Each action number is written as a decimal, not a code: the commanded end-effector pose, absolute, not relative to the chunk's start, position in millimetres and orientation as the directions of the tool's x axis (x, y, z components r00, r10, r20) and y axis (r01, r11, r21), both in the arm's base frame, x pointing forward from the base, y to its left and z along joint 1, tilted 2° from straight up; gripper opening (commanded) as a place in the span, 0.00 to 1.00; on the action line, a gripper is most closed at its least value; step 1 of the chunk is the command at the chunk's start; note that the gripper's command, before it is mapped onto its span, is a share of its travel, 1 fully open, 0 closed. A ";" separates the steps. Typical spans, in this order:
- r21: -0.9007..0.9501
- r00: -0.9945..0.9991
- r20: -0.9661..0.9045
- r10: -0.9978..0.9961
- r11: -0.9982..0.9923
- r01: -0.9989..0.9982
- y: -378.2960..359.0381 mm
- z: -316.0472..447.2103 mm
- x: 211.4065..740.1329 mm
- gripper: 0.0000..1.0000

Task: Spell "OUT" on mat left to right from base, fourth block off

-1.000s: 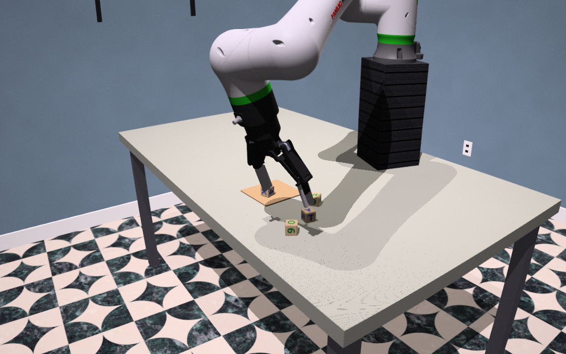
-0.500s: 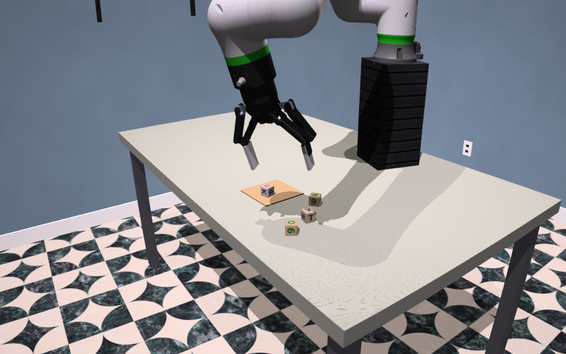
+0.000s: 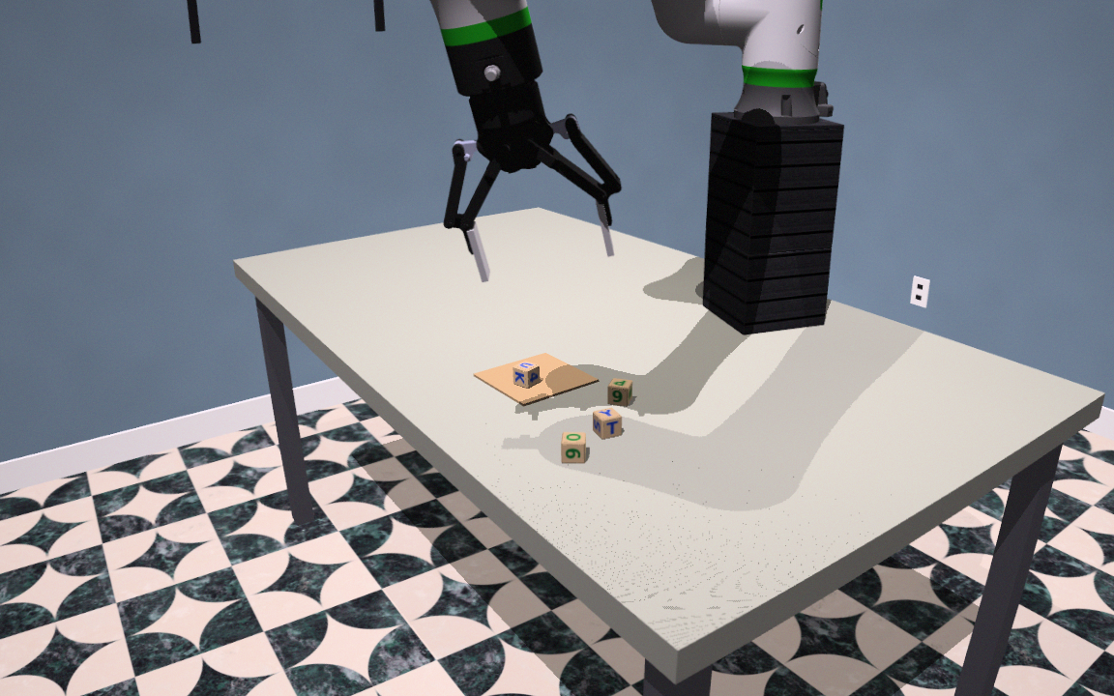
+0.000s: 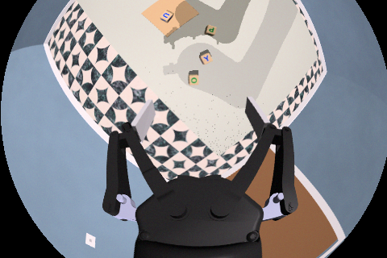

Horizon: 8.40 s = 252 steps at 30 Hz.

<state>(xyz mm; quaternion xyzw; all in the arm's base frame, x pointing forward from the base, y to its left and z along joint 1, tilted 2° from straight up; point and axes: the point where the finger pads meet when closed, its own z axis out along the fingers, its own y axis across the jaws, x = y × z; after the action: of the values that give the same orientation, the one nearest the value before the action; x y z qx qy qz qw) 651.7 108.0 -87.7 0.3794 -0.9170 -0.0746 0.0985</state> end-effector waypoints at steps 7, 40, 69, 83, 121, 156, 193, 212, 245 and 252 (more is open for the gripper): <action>0.210 -0.454 0.041 -0.890 0.452 -0.867 97.7 -31.4 646.1 1.00; 0.090 0.421 -0.080 -0.903 -0.427 -0.900 59.2 122.2 602.0 1.00; 0.001 0.945 -0.036 -0.326 -0.945 -0.326 18.3 233.6 534.6 1.00; 0.035 0.995 0.095 -0.004 -0.999 -0.007 -11.1 281.6 549.2 1.00; 0.442 0.522 0.778 0.350 -0.895 -0.057 -71.0 499.5 958.4 1.00; 0.824 -0.157 0.539 0.828 -0.557 -0.107 78.0 655.9 1090.8 1.00; 0.956 -0.448 0.176 0.876 -0.261 -0.134 209.1 613.7 1082.3 1.00; 0.956 -0.448 0.176 0.876 -0.261 -0.134 209.1 613.7 1082.3 1.00; 0.985 -0.560 0.004 0.828 -0.101 -0.142 266.6 556.5 1065.6 1.00; 0.985 -0.560 0.004 0.828 -0.101 -0.142 266.6 556.5 1065.6 1.00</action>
<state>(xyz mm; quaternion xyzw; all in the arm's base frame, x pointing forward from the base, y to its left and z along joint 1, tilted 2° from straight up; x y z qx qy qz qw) 1068.4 267.6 556.7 -0.3022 -0.5681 -0.6777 -0.3559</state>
